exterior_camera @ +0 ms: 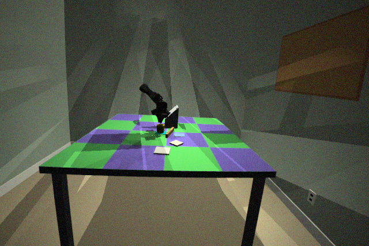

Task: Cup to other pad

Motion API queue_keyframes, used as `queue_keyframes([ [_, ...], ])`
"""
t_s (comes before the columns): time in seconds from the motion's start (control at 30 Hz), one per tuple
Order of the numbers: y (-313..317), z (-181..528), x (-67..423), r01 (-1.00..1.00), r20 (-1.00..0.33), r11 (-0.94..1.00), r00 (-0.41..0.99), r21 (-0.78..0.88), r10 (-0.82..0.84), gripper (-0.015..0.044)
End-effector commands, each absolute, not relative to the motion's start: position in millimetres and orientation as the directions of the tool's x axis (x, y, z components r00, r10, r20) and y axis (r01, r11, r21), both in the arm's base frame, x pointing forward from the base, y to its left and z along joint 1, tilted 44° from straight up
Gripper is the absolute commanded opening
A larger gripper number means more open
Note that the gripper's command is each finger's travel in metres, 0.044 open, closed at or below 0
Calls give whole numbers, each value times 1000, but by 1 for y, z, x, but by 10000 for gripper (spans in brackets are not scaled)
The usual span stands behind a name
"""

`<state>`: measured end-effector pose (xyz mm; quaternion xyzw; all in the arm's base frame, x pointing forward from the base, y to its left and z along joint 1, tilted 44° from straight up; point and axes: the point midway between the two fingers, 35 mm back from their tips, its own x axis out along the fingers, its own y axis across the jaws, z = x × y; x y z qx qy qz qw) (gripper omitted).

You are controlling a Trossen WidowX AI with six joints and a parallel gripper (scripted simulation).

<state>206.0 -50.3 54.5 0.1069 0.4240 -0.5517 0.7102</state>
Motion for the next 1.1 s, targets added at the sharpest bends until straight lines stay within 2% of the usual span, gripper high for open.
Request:
queue_keyframes([
  [0.0, -46, 58, 206, 878, -722, 366, 34, -309, -691, 147],
  [0.17, -43, 62, 205, 878, -721, 365, 33, -310, -692, 147],
  [0.53, -43, 62, 206, 874, -720, 369, 32, -316, -693, 435],
  [1.07, -4, 101, 206, 877, -723, 367, 33, -310, -690, 440],
])
